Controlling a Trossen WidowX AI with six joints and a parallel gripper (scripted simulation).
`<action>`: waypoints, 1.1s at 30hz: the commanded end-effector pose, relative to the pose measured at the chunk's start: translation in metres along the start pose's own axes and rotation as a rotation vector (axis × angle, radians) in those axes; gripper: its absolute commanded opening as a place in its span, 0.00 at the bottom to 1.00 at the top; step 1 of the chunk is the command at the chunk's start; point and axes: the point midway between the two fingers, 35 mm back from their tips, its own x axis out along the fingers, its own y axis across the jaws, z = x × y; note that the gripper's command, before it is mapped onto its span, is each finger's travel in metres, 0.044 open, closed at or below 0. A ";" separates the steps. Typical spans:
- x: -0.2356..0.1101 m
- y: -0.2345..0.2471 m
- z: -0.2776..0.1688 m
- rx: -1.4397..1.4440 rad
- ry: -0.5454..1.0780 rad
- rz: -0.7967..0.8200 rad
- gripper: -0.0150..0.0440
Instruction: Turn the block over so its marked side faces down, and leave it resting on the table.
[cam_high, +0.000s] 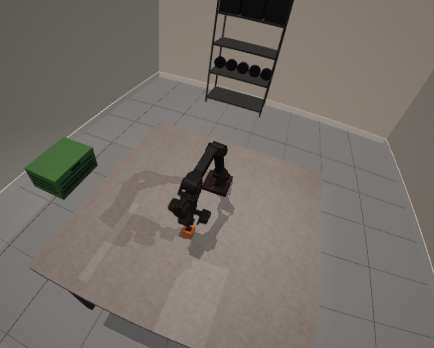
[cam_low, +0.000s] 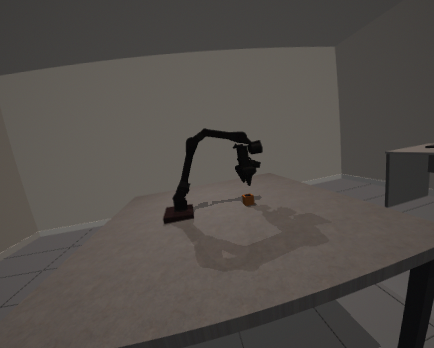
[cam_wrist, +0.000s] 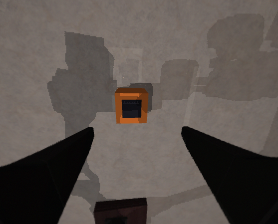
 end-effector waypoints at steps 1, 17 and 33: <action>0.007 0.003 0.000 -0.009 0.009 0.015 1.00; 0.054 0.005 0.000 -0.009 0.009 0.015 1.00; 0.079 0.005 -0.001 -0.009 0.009 0.015 1.00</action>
